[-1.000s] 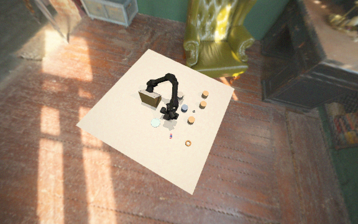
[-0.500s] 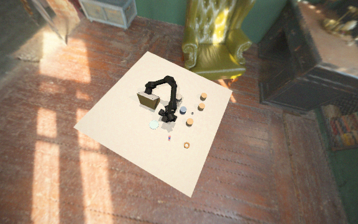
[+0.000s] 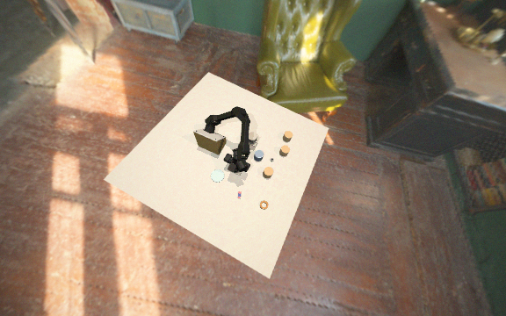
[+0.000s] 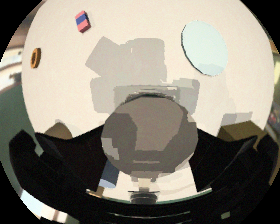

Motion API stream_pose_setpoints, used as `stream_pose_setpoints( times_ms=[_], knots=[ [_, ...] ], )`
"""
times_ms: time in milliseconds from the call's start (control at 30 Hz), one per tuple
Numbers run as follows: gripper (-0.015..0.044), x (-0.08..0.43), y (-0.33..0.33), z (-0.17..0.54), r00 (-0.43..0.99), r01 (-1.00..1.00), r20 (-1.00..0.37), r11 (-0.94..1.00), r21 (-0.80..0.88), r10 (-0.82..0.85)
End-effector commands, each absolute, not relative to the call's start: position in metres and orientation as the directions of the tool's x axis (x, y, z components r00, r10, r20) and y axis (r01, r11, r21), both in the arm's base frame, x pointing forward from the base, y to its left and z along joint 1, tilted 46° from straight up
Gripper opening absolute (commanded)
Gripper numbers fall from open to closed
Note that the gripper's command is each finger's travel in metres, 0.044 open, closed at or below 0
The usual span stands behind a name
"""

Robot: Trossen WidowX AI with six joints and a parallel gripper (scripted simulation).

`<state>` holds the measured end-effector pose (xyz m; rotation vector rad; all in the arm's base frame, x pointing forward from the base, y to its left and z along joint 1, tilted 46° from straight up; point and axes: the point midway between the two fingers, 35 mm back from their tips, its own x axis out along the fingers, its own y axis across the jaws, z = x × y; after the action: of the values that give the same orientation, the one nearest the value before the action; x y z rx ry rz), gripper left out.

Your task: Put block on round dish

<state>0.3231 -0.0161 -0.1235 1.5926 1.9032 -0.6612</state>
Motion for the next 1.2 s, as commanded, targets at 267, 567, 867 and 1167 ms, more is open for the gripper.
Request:
stream_pose_setpoints(
  times_ms=[267, 567, 867, 1167],
  knots=[
    [0.0, 0.33, -0.028, -0.113, -0.128, 0.985, -0.7, 0.172, -0.007, 0.703],
    [0.0, 0.333, -0.037, -0.106, -0.128, 0.985, -0.701, 0.172, -0.007, 0.702],
    [0.0, 0.335, -0.045, -0.099, -0.127, 0.985, -0.702, 0.172, -0.007, 0.701],
    [0.0, 0.337, -0.053, -0.091, -0.127, 0.985, -0.702, 0.172, -0.007, 0.7]
  ],
)
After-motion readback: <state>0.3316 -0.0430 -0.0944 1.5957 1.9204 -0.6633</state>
